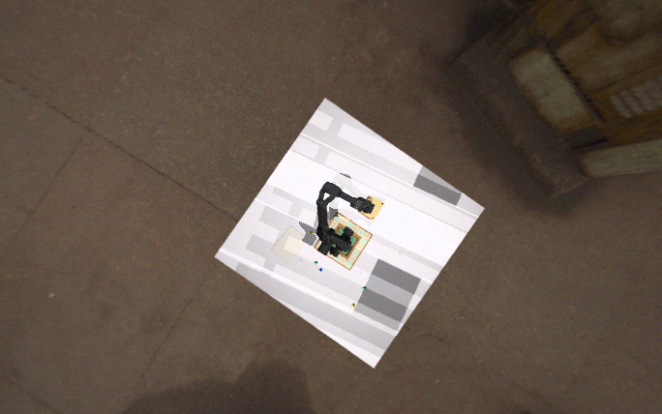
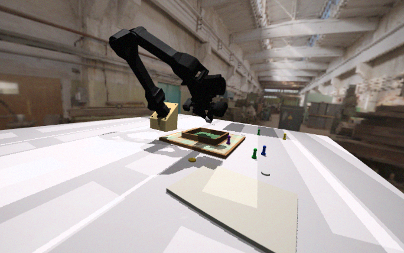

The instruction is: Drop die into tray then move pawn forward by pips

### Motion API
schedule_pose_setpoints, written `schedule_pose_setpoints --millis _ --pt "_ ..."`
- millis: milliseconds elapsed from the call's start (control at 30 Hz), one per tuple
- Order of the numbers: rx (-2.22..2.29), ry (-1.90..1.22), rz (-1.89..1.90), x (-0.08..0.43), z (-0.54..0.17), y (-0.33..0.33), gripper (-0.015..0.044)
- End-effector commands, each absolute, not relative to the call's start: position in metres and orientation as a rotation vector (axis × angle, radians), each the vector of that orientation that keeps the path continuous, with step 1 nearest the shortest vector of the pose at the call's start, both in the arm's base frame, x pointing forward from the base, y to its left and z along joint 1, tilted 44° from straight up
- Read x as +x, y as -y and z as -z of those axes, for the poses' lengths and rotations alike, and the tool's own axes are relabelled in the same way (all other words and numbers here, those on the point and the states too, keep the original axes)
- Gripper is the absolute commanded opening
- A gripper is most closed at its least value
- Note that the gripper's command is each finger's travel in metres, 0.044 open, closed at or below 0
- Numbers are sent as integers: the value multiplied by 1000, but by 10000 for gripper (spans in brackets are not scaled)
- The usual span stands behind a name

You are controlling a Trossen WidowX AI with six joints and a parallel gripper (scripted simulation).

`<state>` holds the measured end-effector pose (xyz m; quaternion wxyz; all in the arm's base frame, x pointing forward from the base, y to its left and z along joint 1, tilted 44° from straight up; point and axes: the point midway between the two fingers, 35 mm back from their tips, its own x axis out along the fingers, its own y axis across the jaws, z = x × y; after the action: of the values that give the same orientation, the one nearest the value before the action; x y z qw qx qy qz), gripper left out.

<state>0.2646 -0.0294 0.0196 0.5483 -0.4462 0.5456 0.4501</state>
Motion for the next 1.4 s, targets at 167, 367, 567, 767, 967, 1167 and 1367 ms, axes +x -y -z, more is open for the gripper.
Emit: schedule_pose_setpoints --millis 167,367,567,767,967,1167,1367 --pt "-1036 -1197 -1088 270 -47 26 0" --pt "-1036 -1197 -1088 272 -68 25 0" --pt "-1036 -1197 -1088 272 -68 25 0" --pt "-1036 -1197 -1088 272 -68 25 0" --pt "-1037 -1202 -1088 271 -67 25 0" --pt "-1037 -1202 -1088 271 -67 25 26" --pt "-1037 -1202 -1088 271 -67 25 184"
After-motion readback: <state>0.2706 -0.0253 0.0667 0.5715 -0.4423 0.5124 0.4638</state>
